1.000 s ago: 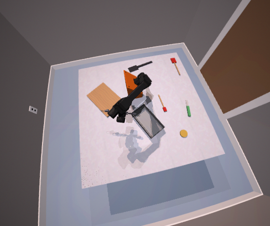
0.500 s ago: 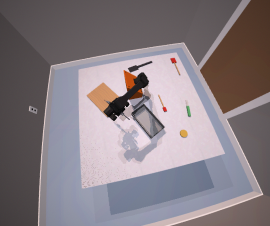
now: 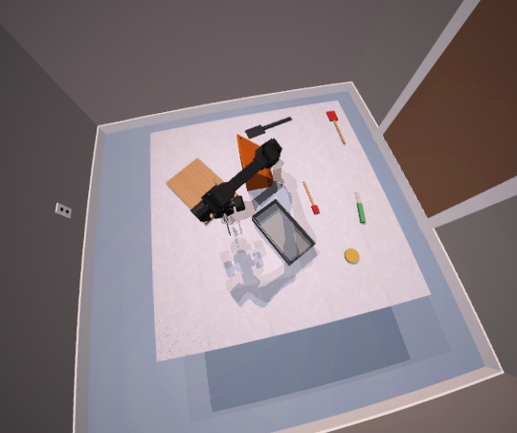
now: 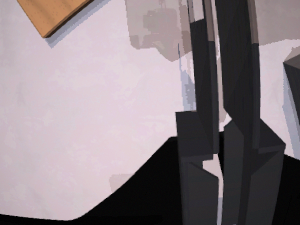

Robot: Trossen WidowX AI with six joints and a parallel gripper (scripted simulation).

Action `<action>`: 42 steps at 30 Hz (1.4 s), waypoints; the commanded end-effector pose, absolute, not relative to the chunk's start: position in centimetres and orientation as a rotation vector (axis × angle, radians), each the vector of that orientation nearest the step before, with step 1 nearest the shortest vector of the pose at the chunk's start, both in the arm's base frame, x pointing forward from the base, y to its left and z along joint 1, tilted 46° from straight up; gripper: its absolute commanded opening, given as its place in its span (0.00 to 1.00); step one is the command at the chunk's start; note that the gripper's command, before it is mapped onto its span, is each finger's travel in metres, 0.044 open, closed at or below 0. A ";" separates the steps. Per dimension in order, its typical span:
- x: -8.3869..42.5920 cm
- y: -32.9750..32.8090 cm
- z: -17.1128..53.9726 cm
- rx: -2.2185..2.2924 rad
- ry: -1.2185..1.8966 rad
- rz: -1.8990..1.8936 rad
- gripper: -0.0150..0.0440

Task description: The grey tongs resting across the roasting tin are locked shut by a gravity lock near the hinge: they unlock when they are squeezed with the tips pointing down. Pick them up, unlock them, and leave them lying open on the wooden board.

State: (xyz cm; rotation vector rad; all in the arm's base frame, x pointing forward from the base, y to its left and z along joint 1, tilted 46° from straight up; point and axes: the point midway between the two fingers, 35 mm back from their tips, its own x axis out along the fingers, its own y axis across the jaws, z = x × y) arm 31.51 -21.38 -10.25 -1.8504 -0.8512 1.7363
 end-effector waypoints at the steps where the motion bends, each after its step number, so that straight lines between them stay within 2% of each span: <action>1: 31.0 -22.1 -10.8 -1.749 -0.683 1.756 0.00; 7: 30.4 -22.5 -11.4 -1.610 -0.489 1.758 0.00; 16: 29.9 -23.0 -11.8 -1.623 -0.501 1.764 0.00; 42: 14.7 -31.4 -18.7 -1.954 -1.094 1.862 0.00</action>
